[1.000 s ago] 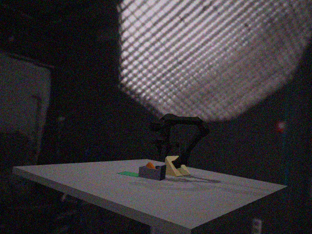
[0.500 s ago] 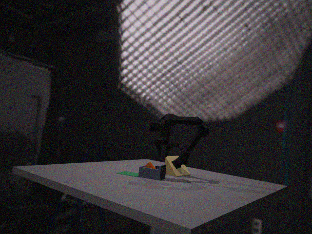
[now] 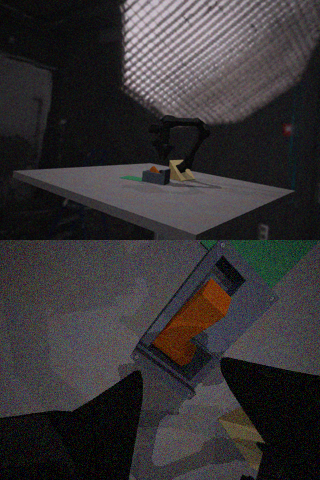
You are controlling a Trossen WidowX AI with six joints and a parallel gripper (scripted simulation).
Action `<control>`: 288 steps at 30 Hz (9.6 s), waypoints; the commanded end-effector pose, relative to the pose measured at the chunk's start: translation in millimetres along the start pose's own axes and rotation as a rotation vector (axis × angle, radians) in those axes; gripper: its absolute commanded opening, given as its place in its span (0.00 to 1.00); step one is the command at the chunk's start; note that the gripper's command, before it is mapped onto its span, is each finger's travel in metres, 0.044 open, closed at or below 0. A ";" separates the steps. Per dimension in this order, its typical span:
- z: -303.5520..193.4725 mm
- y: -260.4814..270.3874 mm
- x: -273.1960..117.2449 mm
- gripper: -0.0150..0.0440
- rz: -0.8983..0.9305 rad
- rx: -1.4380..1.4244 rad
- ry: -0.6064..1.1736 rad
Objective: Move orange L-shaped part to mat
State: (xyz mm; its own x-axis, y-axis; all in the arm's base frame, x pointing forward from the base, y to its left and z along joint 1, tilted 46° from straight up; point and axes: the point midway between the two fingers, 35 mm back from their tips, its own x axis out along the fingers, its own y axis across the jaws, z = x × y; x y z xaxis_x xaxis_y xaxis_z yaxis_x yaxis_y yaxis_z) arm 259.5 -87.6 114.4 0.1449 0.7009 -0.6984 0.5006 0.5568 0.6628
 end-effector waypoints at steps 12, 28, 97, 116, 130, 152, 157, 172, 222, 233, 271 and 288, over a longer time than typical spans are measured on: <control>30.1 -31.8 2.1 0.73 -0.019 0.838 0.016; 29.5 -31.8 34.5 0.73 -0.018 0.838 0.016; 29.4 -32.2 56.2 0.25 -0.019 0.837 0.016; 30.0 -31.9 26.4 0.25 -0.019 0.838 0.016; 30.5 -31.8 4.8 0.25 -0.019 0.838 0.016; 40.1 -43.0 -10.5 0.25 -0.020 0.838 0.015; 54.4 -60.7 -9.6 0.25 -0.020 0.838 0.013; 94.3 -112.9 -10.0 0.25 -0.022 0.836 0.009; 129.5 -165.0 32.9 0.25 -0.022 0.834 0.005; 129.2 -165.1 49.7 0.25 -0.022 0.833 0.006; 128.0 -165.9 70.9 0.48 -0.026 0.829 0.007; 129.6 -164.4 -14.8 0.93 -0.024 0.834 0.005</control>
State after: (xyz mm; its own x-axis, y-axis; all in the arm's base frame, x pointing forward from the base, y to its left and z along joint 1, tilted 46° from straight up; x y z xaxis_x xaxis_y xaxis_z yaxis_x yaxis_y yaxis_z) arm 289.5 -244.2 -24.9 0.1427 0.6853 -0.7141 0.9694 0.0490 0.2407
